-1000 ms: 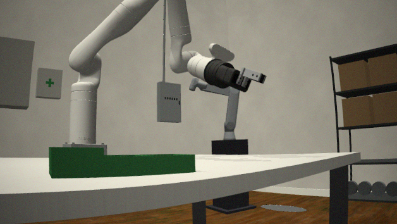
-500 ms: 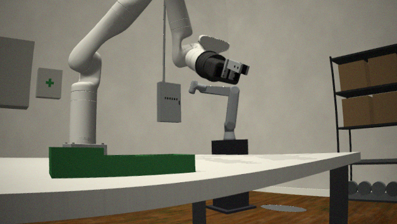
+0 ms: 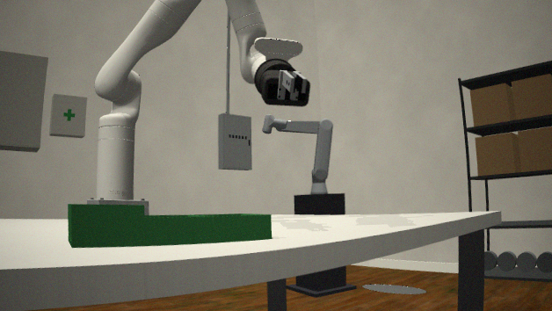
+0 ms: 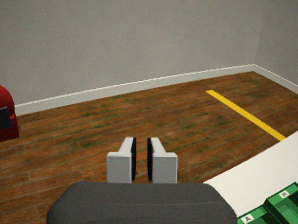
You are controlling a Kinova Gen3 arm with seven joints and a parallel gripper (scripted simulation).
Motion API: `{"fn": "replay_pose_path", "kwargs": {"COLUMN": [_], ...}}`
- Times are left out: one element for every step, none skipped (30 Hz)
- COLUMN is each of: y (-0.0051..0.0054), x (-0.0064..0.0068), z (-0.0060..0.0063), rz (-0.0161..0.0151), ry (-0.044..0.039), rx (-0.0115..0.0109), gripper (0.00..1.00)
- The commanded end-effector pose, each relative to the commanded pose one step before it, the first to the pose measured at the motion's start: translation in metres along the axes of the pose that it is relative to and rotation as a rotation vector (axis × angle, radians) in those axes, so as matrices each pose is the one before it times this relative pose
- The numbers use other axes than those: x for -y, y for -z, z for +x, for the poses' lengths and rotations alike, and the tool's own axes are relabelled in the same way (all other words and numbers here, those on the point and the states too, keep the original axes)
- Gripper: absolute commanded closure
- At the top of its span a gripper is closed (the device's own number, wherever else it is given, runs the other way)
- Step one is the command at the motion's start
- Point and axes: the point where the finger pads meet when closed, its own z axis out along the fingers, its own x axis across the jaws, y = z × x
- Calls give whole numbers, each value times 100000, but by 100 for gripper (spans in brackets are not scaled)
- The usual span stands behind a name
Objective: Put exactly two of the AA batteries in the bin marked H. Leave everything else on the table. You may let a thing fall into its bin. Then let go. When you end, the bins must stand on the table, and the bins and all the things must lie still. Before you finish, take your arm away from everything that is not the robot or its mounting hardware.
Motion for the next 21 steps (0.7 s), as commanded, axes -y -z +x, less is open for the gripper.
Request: {"fn": "replay_pose_path", "kwargs": {"y": [-664,-226,-252,-271,-78,-204,-228,-253,-271,-11,0,0,-205,-228,-252,-211,-204,-227,-249,-136,-200], "x": [940,120,151,176,51,113,144,176,201,9,0,0,136,166,198,175,155,187,219,127,172], "z": [1827,795,780,766,219,802,790,775,760,29,0,0,798,785,770,589,794,781,765,383,791], "rz": [-478,-933,-730,0,-1,-906,-907,-724,0,-1,0,0,-890,-889,-724,0,-881,-880,-729,0,-881], "ry": [-5200,-3524,-2758,3,1,-3626,-3626,-2896,3,0,0,0,-3720,-3721,-3028,2,-3808,-3808,-3153,2,-3888], "rx": [-4592,-3421,-2679,-3,-1,-3320,-3320,-2653,-3,-1,0,0,-3218,-3218,-2620,-2,-3117,-3117,-2582,-2,-3017], "gripper": [69,69,69,69,69,69,69,69,69,69,69,69,69,69,69,69,69,69,69,69,69]}}
